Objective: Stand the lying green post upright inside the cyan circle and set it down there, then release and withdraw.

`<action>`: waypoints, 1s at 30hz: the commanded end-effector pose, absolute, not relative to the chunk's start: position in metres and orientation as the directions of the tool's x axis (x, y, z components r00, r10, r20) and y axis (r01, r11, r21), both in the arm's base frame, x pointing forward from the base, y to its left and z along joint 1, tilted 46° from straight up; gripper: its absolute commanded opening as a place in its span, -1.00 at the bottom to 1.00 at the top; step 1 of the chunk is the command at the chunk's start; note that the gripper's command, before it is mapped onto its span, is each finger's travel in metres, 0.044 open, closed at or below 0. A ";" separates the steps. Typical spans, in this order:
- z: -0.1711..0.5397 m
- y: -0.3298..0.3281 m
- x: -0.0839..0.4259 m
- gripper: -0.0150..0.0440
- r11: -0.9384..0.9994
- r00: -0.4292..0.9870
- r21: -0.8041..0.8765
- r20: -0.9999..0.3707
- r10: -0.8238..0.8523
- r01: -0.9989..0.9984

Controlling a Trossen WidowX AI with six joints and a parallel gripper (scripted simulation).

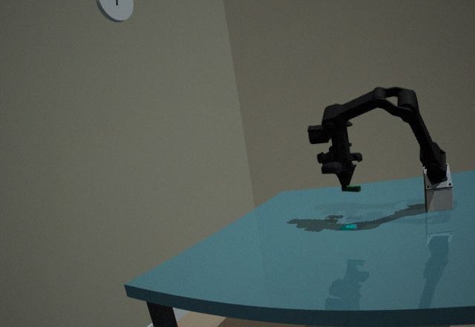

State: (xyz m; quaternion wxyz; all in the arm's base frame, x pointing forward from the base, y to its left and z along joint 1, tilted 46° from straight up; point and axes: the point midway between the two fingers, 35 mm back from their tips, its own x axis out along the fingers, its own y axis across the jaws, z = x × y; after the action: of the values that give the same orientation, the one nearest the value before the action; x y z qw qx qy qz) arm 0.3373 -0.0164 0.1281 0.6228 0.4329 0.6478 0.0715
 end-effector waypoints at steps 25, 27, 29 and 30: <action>0.109 -0.009 0.335 -0.42 0.719 0.172 0.524 -0.845 0.506 0.458; 0.107 -0.009 0.335 -0.42 0.725 0.175 0.516 -0.851 0.495 0.457; 0.106 -0.009 0.335 -0.42 0.730 0.179 0.508 -0.856 0.485 0.456; 0.106 -0.009 0.335 -0.42 0.733 0.180 0.505 -0.859 0.479 0.456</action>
State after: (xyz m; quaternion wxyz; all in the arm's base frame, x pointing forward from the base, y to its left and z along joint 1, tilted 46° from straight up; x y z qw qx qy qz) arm 0.3357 -0.0097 0.1070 0.6719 0.3699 0.6415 0.0145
